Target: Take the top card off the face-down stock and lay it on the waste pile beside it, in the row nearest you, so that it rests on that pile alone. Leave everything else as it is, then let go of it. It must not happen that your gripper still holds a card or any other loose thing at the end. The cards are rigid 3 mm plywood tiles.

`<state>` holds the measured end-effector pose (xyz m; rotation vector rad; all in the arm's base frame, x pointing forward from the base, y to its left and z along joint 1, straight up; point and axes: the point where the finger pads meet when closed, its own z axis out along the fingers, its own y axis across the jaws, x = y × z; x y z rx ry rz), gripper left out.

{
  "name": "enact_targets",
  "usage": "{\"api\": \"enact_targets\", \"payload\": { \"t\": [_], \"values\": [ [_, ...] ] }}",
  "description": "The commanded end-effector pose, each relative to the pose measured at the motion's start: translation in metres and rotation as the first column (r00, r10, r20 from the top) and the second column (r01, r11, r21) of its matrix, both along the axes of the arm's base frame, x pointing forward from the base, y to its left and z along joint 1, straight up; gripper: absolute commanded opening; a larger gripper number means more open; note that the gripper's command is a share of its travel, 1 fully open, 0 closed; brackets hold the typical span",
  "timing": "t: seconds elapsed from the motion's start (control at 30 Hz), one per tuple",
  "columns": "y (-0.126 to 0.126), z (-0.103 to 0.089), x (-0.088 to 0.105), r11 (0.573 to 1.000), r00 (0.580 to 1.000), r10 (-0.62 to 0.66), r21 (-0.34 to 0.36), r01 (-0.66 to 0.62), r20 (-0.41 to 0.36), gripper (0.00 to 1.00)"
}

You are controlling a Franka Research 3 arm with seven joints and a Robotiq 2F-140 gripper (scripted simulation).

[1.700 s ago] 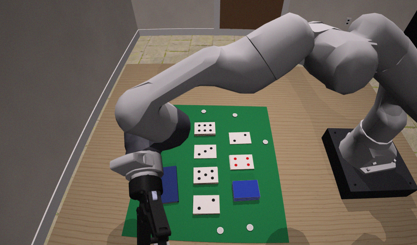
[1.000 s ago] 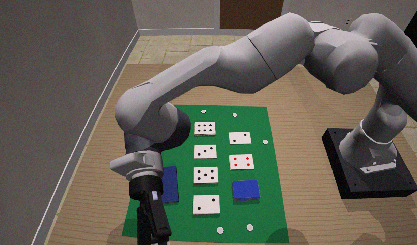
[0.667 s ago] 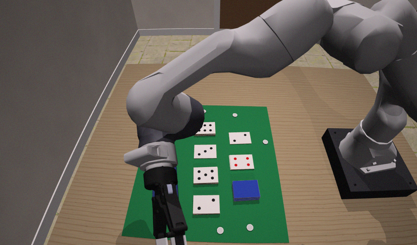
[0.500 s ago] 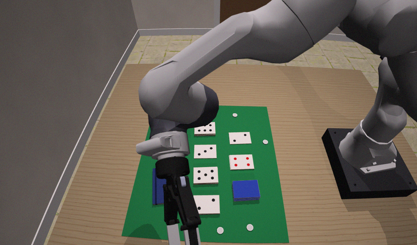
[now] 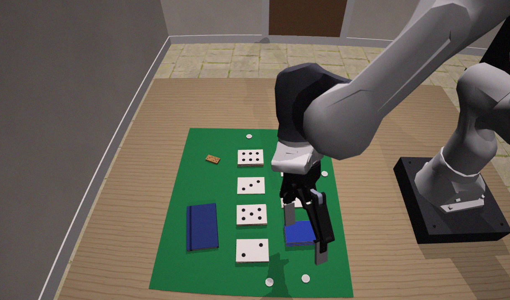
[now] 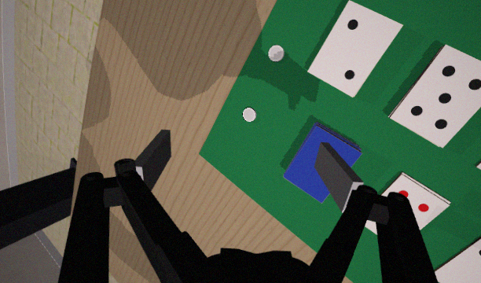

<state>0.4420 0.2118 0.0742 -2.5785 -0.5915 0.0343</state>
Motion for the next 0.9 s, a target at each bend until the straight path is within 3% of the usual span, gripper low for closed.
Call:
{"api": "enact_targets", "payload": {
  "t": [0.0,0.13,0.3,0.6,0.87],
  "values": [
    [-0.044,-0.013,0.008,0.962,0.985,-0.168,-0.213,0.173,0.042,1.0],
    [-0.065,-0.022,-0.006,0.919,0.982,-0.177,-0.346,0.191,0.071,1.0],
    [-0.07,-0.024,-0.009,0.879,0.977,-0.19,-0.426,0.214,0.1,1.0],
    [-0.07,-0.024,-0.009,0.825,0.944,-0.303,-0.46,0.328,0.128,1.0],
    [-0.07,-0.024,-0.009,0.825,0.944,-0.303,-0.46,0.328,0.128,1.0]
  ]
}}
